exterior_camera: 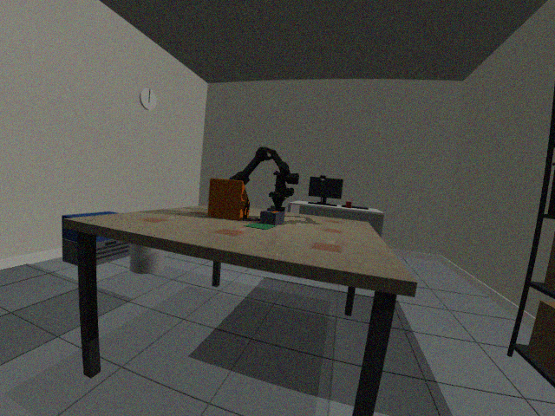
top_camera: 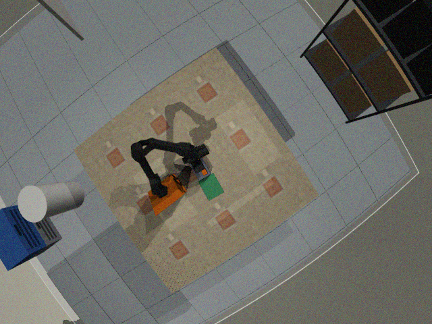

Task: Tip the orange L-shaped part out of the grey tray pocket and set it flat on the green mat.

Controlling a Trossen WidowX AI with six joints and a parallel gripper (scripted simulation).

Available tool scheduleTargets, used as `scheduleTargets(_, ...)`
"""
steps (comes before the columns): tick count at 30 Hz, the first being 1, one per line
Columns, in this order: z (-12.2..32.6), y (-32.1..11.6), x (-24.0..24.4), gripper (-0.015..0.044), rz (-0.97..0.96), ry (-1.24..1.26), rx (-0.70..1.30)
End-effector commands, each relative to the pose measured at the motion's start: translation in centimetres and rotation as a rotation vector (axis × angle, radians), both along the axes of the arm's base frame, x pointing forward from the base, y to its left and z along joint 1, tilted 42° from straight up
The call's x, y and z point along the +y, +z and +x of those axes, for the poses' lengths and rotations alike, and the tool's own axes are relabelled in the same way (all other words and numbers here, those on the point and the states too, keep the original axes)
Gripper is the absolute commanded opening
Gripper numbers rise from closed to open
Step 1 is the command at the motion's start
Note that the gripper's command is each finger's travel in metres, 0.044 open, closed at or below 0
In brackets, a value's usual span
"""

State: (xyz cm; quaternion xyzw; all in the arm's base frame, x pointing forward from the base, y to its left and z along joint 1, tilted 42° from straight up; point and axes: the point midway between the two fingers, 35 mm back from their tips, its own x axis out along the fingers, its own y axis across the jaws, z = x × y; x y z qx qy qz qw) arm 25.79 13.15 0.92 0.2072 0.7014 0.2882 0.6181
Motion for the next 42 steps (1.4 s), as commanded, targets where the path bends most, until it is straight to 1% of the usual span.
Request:
scheduleTargets(1, -0.1, -0.3, 0.3, 0.018, 0.004, -0.003, 0.005)
scheduleTargets(21, -0.6, -2.7, 2.4, 0.018, 0.005, -0.003, 0.006)
scheduleTargets(42, -0.5, -2.5, 2.4, 0.018, 0.008, -0.001, -0.003)
